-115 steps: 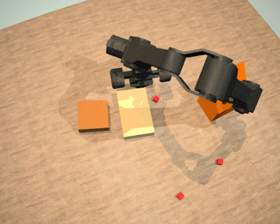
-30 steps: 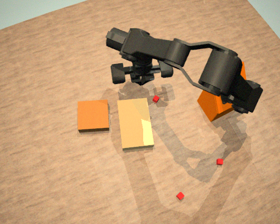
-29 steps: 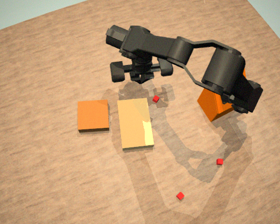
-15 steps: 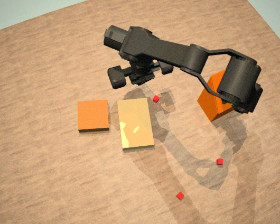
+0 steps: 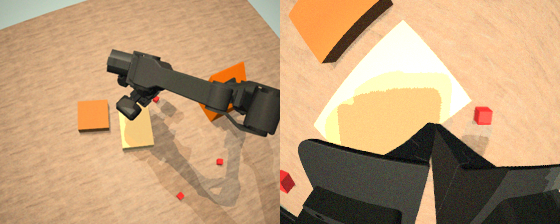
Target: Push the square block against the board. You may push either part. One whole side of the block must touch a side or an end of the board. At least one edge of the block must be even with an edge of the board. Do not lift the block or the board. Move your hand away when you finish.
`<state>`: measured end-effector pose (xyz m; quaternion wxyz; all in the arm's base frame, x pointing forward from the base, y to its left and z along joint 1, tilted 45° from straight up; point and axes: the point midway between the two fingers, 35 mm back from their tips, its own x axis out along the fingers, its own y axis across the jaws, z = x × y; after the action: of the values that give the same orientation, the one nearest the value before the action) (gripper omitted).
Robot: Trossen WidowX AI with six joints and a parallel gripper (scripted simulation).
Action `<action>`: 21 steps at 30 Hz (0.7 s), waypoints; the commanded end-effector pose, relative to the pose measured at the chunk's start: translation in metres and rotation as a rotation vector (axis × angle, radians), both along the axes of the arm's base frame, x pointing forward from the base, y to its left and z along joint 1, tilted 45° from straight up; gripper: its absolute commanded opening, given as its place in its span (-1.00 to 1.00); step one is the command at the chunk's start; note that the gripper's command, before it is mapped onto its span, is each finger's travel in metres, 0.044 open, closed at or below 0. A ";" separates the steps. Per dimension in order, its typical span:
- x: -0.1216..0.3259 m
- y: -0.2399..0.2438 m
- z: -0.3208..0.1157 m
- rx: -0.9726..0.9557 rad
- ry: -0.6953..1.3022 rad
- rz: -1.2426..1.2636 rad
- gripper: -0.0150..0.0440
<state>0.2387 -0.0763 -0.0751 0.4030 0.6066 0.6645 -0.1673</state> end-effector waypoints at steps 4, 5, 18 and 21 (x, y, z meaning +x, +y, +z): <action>0.003 0.026 0.023 -0.008 -0.170 0.182 -0.49; 0.003 0.029 0.026 -0.009 -0.193 0.207 -0.49; -0.001 0.076 0.061 -0.016 -0.496 0.531 -0.49; -0.004 0.086 0.068 -0.016 -0.563 0.601 -0.49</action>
<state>0.2389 -0.0028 -0.0146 0.5839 0.4346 0.6806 0.0837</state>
